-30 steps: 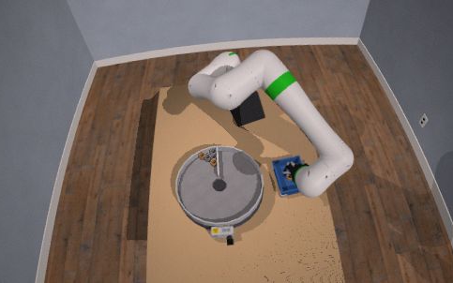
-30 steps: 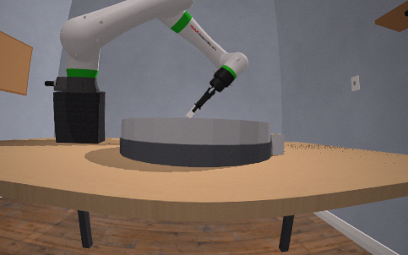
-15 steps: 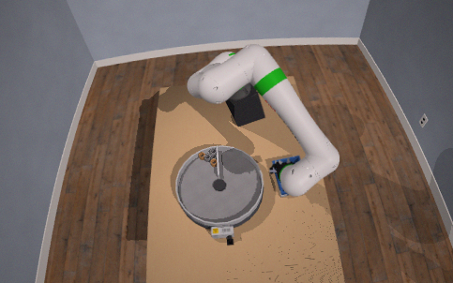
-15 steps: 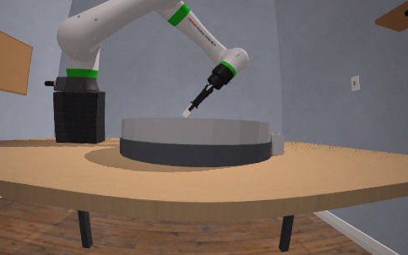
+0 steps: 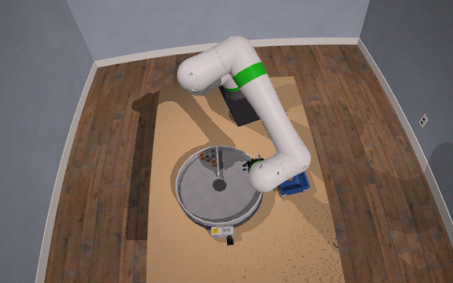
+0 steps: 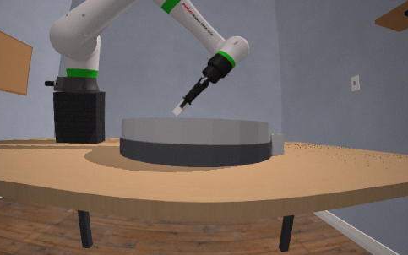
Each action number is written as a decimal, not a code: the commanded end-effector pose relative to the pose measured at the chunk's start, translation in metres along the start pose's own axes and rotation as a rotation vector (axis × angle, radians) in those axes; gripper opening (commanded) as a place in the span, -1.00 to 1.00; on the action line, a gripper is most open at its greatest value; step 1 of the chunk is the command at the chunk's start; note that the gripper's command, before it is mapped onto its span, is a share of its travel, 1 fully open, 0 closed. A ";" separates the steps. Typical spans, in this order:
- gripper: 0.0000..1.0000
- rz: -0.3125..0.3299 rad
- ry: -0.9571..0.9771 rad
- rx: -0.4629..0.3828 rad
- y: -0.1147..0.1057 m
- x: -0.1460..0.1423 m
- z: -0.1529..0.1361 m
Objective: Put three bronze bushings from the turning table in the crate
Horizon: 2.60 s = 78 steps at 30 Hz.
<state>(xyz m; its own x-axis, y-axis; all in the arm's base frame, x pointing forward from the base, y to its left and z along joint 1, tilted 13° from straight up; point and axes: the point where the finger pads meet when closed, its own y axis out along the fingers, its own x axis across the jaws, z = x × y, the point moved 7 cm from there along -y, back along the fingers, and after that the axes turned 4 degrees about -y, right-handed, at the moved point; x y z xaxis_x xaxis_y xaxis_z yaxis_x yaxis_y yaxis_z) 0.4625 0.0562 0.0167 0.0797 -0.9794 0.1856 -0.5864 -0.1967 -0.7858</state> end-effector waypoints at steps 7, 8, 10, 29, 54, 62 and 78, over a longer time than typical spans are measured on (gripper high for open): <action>-0.87 0.001 -0.001 0.005 0.013 0.084 -0.022; -0.87 0.001 -0.001 0.005 0.014 0.091 -0.024; -0.87 0.001 -0.001 0.004 0.017 0.105 -0.028; -0.87 0.001 0.000 0.004 0.034 0.204 -0.054; -0.87 0.001 0.000 0.004 0.034 0.204 -0.054; -0.87 0.001 0.000 0.004 0.034 0.204 -0.054; -0.87 0.001 0.000 0.006 0.033 0.205 -0.053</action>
<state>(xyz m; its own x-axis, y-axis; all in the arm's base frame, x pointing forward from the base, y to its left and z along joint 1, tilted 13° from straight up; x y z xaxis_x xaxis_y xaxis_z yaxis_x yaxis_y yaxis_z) 0.4164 -0.1488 0.0599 0.0791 -0.9797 0.1843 -0.5824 -0.1955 -0.7891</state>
